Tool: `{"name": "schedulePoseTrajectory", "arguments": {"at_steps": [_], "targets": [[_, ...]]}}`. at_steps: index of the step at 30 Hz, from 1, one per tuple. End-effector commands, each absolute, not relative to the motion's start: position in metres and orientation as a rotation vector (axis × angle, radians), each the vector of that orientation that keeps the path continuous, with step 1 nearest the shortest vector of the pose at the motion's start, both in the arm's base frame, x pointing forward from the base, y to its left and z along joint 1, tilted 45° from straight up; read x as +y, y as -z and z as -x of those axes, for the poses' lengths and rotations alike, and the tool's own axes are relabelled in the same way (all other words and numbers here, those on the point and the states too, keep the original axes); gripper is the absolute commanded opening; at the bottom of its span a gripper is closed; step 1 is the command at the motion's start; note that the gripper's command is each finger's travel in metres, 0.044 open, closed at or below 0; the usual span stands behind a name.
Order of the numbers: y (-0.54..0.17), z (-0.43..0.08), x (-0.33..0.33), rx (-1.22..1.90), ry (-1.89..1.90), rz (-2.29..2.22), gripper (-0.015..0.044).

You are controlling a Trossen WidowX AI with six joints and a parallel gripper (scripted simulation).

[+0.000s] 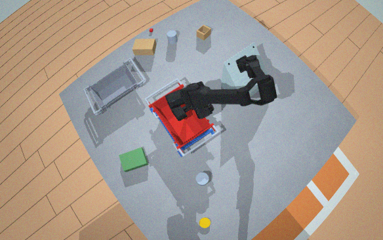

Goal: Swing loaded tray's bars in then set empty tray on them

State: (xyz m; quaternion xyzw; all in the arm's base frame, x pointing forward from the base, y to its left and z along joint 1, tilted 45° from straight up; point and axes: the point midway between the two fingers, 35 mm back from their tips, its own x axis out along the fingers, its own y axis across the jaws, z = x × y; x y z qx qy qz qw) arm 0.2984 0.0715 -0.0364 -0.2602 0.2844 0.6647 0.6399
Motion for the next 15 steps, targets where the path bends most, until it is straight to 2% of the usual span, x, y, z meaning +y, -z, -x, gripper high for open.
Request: {"name": "schedulePoseTrajectory", "arguments": {"at_steps": [1, 15], "targets": [[0.036, -0.298, 0.072, 0.649, -1.516, 0.593, 0.044], [-0.019, -0.307, 0.013, 0.658, -1.513, 0.596, 0.044]]}}
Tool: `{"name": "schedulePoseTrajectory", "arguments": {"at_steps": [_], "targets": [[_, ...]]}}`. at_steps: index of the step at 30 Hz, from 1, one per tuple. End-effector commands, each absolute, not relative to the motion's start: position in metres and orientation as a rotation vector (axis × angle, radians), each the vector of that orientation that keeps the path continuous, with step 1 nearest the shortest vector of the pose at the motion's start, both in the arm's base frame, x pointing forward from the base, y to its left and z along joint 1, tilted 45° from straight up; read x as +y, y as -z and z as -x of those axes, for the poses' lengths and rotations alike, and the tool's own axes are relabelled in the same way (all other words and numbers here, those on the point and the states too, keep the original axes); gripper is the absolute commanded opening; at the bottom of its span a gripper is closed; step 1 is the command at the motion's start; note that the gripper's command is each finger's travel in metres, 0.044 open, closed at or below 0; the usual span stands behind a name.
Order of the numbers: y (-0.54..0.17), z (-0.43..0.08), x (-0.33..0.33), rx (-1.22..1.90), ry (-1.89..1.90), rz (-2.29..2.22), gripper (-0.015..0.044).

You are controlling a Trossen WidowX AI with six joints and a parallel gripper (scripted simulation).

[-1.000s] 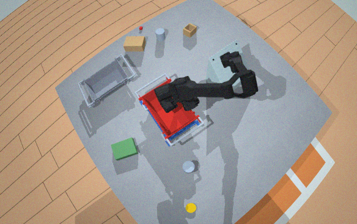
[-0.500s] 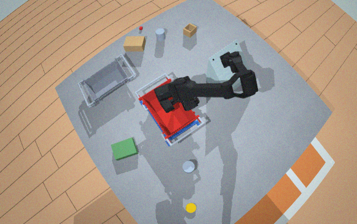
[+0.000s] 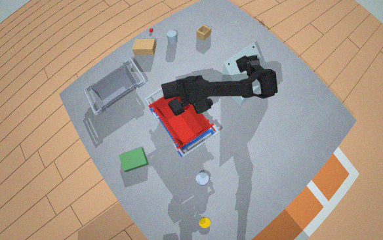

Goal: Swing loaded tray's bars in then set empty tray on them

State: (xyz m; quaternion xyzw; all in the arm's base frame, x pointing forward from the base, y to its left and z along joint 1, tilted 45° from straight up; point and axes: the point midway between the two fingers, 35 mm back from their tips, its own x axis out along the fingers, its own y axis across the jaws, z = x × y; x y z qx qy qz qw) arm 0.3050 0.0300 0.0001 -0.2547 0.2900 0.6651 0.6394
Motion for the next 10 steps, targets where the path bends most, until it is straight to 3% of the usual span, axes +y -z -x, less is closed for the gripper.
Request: {"name": "schedulePoseTrajectory", "arguments": {"at_steps": [1, 10], "targets": [[-0.025, -0.306, 0.007, 0.657, -1.513, 0.595, 0.044], [-0.042, -0.294, -0.007, 0.656, -1.515, 0.591, 0.044]]}}
